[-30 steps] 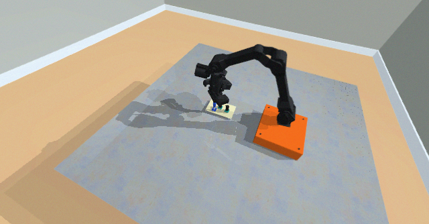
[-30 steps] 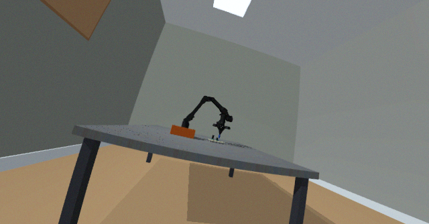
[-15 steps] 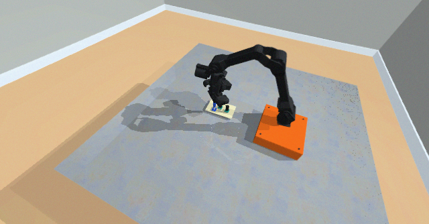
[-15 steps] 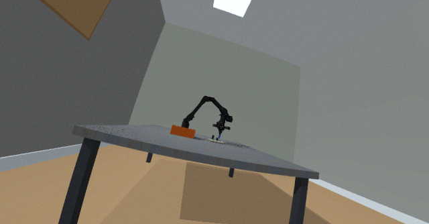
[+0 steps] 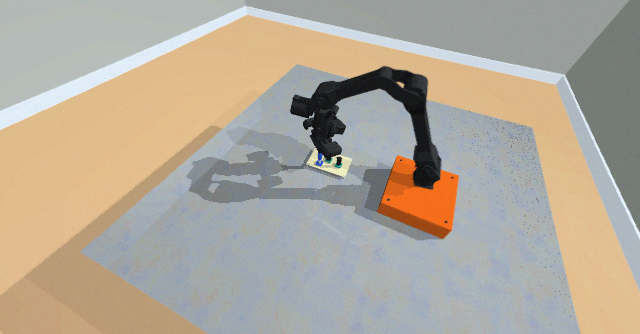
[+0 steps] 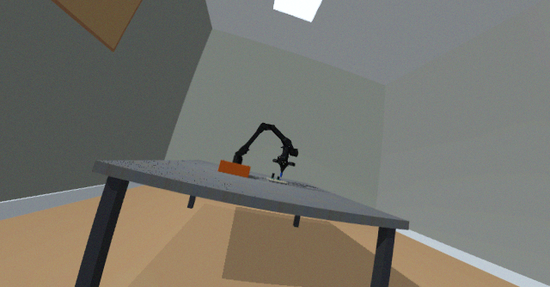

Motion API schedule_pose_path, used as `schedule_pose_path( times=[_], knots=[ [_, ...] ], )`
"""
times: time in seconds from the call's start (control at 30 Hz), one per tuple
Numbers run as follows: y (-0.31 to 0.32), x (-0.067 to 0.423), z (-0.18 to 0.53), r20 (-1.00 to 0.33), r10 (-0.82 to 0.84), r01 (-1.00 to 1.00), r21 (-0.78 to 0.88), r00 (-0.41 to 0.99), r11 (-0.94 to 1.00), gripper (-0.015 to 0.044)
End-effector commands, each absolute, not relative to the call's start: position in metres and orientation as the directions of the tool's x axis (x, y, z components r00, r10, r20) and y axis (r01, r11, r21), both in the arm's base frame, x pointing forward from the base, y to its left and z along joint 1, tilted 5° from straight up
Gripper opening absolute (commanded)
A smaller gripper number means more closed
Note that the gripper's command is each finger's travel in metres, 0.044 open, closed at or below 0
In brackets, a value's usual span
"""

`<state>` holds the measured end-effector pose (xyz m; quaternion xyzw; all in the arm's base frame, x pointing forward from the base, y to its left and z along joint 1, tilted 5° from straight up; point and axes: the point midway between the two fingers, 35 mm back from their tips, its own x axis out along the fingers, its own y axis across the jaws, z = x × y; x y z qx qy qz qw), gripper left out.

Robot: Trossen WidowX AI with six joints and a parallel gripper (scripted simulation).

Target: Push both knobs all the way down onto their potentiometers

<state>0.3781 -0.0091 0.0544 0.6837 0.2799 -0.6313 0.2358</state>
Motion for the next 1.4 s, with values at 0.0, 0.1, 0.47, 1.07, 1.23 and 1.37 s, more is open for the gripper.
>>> schedule_pose_path(
  times=[0.0, 0.1, 0.47, 1.07, 1.23, 1.37],
  knots=[
    [-0.009, 0.378, 0.051, -0.996, 0.081, 0.679, -0.028, 0.046, -0.734, 0.0000],
    [-0.009, 0.378, 0.050, -0.996, 0.081, 0.679, -0.028, 0.046, -0.734, 0.0000],
    [-0.009, 0.378, 0.047, -0.996, 0.081, 0.679, -0.028, 0.046, -0.734, 0.0000],
    [-0.008, 0.379, 0.040, -0.996, 0.081, 0.679, -0.028, 0.046, -0.734, 0.0000],
    [-0.008, 0.379, 0.040, -0.996, 0.081, 0.679, -0.028, 0.046, -0.734, 0.0000],
    [-0.008, 0.379, 0.040, -0.996, 0.081, 0.679, -0.028, 0.046, -0.734, 0.0000]
  ],
)
